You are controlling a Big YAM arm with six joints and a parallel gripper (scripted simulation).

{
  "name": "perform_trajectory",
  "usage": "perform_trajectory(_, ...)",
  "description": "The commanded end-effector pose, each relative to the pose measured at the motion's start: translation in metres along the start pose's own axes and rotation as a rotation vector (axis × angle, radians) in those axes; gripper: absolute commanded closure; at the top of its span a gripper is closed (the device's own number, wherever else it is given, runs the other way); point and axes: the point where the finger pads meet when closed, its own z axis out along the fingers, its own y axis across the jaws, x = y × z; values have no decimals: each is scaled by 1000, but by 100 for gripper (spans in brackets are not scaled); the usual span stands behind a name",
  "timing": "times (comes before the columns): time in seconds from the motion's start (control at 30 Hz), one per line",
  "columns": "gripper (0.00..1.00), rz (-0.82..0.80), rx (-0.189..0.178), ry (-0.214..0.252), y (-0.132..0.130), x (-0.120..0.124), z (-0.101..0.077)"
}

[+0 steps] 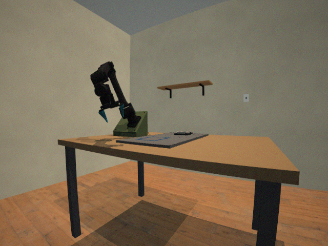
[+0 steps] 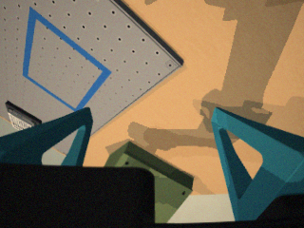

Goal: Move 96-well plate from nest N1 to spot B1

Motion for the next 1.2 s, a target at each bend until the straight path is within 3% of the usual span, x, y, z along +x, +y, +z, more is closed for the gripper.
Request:
perform_trajectory(0.0, 0, 2, -14, -47, 18, -18, -9)
perform_trajectory(0.1, 0, -97, -68, -54, 33, -25, -13)
perform_trajectory(0.17, 0, -79, -64, -21, 44, -12, 1)
perform_trajectory(0.2, 0, -117, -87, -26, 50, -18, -2)
perform_trajectory(0.27, 0, -117, -87, -26, 50, -18, -2)
perform_trajectory(0.3, 0, -153, -103, -52, 53, -24, -15)
perform_trajectory(0.4, 0, -160, -111, -3, 70, -13, 6)
perform_trajectory(0.47, 0, -161, -111, 1, 80, -12, 8)
perform_trajectory(0.53, 0, -233, -152, -35, 90, -26, -8)
perform_trajectory(0.63, 0, -241, -156, 15, 106, -9, 10)
perform_trajectory(0.73, 0, -340, -207, 4, 120, -17, -6)
perform_trajectory(0.77, 0, -341, -205, 13, 125, -11, 1)
perform_trajectory(0.9, 0, -316, -203, -1, 132, -3, 1)
perform_trajectory(1.0, 0, -421, -249, 20, 150, -10, -6)
perform_trajectory(1.03, 0, -428, -244, 57, 155, 6, 10)
perform_trajectory(1.13, 0, -404, -240, 45, 170, 7, 11)
perform_trajectory(1.17, 0, -426, -267, 14, 177, -5, -4)
